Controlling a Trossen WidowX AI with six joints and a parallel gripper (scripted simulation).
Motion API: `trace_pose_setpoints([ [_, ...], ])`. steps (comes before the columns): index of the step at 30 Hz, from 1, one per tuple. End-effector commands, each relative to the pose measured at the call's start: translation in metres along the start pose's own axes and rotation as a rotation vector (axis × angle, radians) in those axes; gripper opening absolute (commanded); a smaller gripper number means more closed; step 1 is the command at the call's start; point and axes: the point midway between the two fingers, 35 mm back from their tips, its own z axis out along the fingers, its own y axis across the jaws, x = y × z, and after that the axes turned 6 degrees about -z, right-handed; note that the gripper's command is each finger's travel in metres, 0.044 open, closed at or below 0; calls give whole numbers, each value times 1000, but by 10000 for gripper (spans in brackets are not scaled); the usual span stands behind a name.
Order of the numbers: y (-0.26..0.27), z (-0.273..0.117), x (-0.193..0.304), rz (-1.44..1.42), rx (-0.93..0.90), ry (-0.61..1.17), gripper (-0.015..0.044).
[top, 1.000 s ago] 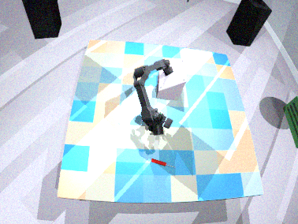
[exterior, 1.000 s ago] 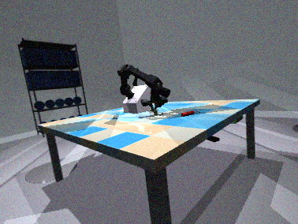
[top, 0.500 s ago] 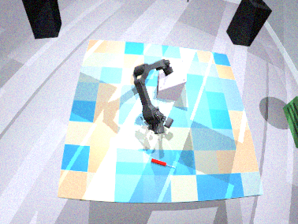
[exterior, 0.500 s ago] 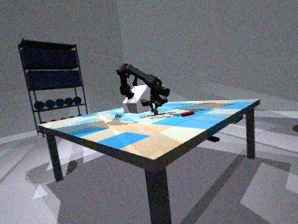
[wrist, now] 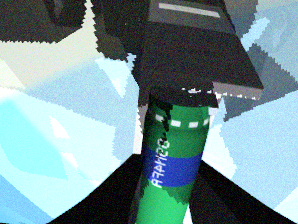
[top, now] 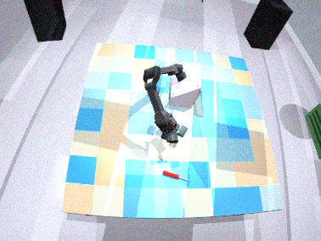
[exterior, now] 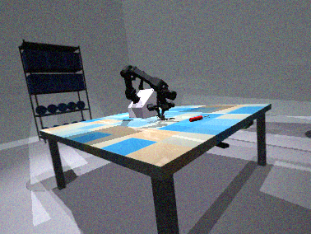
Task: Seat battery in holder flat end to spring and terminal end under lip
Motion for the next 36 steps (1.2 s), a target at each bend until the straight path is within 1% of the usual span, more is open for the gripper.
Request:
trace_pose_setpoints([
  [1,2,-1,-7,5,-7,-46,69],
  [36,1,5,-2,0,13,-203,69],
])
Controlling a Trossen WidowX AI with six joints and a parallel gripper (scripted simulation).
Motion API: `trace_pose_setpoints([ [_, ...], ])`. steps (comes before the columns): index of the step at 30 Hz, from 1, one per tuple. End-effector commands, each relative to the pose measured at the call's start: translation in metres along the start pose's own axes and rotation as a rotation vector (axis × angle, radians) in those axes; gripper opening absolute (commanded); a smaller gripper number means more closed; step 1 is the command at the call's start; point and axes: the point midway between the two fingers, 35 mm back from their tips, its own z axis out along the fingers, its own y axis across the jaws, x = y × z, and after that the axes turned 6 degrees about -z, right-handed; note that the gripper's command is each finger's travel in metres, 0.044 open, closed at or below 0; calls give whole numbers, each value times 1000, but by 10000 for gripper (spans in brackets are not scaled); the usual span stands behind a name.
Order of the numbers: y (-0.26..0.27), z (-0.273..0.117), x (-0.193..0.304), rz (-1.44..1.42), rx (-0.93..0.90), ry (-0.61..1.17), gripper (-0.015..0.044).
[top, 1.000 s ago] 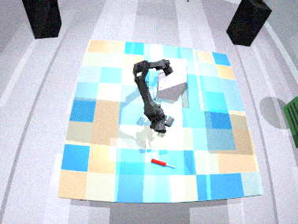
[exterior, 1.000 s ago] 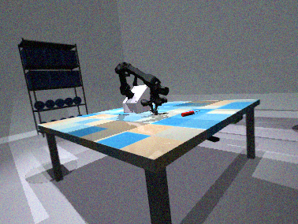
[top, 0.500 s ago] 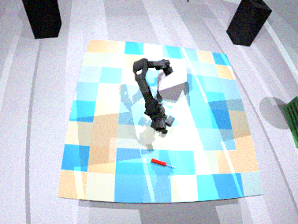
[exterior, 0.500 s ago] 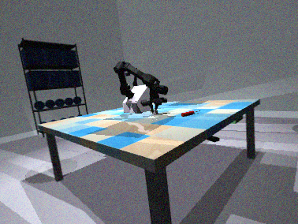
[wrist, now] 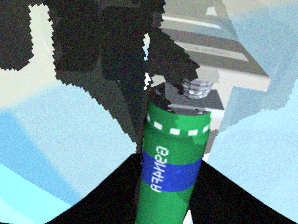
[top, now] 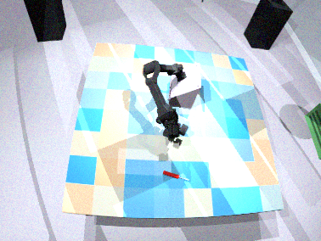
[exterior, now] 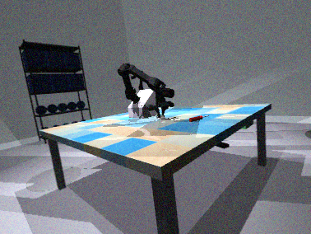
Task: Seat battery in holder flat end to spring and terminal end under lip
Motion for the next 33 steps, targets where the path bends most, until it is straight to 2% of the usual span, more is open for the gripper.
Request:
trace_pose_setpoints([
  [1,-1,-1,-5,11,1,-39,69],
  [33,-3,2,-1,16,8,-178,69],
])
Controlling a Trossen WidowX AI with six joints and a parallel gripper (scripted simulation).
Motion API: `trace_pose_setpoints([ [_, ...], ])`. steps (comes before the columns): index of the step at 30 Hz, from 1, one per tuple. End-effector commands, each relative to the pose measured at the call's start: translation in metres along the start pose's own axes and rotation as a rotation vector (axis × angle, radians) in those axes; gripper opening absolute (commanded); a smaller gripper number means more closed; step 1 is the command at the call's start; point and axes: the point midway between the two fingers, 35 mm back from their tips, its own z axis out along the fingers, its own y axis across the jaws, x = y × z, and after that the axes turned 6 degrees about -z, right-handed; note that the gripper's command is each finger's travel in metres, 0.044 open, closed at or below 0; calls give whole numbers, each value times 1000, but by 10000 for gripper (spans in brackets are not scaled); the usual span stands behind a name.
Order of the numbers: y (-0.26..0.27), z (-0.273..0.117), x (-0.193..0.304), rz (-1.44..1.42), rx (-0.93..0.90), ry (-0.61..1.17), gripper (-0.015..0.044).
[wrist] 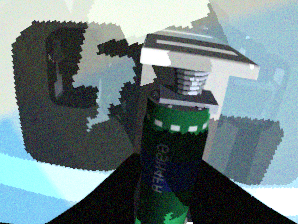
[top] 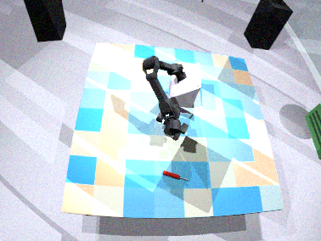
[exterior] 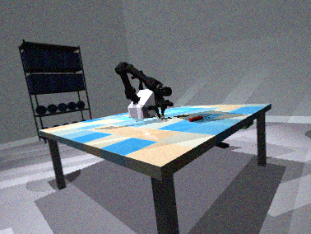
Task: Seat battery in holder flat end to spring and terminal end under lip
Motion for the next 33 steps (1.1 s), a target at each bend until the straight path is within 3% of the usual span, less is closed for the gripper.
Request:
trace_pose_setpoints([
  [1,-2,0,-4,13,4,-25,69],
  [33,0,2,12,12,4,-52,69],
])
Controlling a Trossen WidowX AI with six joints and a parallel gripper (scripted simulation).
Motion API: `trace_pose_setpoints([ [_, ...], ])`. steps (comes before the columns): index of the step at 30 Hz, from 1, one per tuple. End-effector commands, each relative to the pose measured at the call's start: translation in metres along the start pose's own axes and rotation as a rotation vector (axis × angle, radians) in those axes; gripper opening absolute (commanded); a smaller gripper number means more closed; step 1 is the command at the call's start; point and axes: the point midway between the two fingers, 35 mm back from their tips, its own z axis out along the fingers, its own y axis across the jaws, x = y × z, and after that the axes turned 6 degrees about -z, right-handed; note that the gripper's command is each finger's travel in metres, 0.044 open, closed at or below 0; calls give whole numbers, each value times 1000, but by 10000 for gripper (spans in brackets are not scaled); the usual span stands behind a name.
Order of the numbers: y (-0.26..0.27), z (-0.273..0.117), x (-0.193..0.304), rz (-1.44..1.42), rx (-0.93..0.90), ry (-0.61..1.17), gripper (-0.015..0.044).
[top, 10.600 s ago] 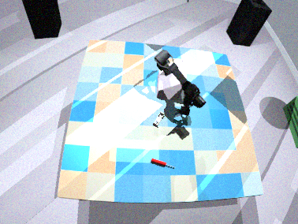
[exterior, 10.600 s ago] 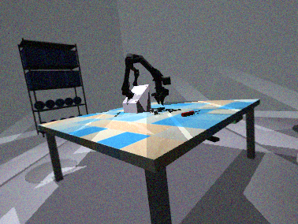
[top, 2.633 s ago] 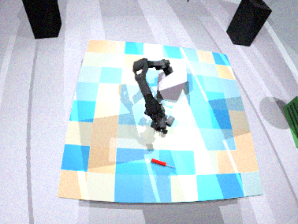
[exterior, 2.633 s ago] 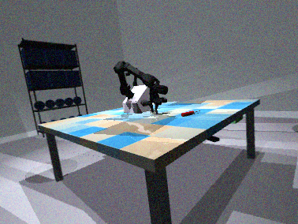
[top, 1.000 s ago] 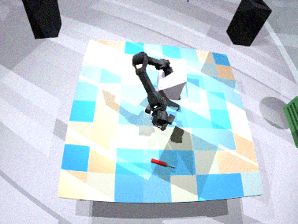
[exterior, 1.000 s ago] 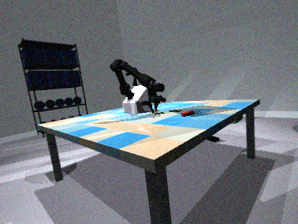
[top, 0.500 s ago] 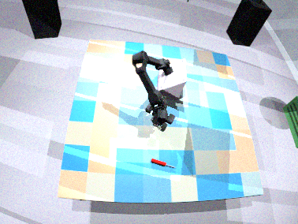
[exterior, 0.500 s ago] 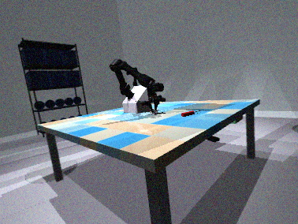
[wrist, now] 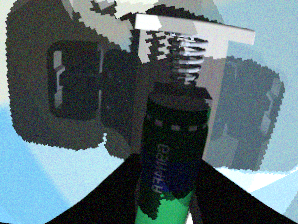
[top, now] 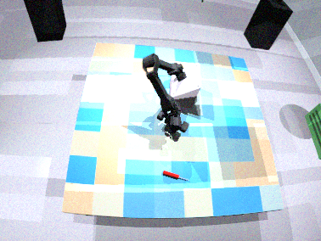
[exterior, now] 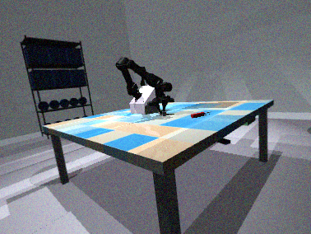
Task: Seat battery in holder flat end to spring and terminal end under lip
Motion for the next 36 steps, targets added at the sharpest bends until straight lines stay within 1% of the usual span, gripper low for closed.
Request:
trace_pose_setpoints([
  [1,0,0,2,-5,1,1,69],
  [9,0,0,2,-6,1,-2,69],
  [13,0,0,2,-6,1,-2,171],
  [23,1,-14,3,-1,-2,0,171],
  [28,1,-15,3,-1,-2,0,171],
  [29,2,-13,3,-9,1,1,197],
  [31,3,-25,3,-8,-1,1,249],
  [36,5,-75,4,-2,-5,1,381],
])
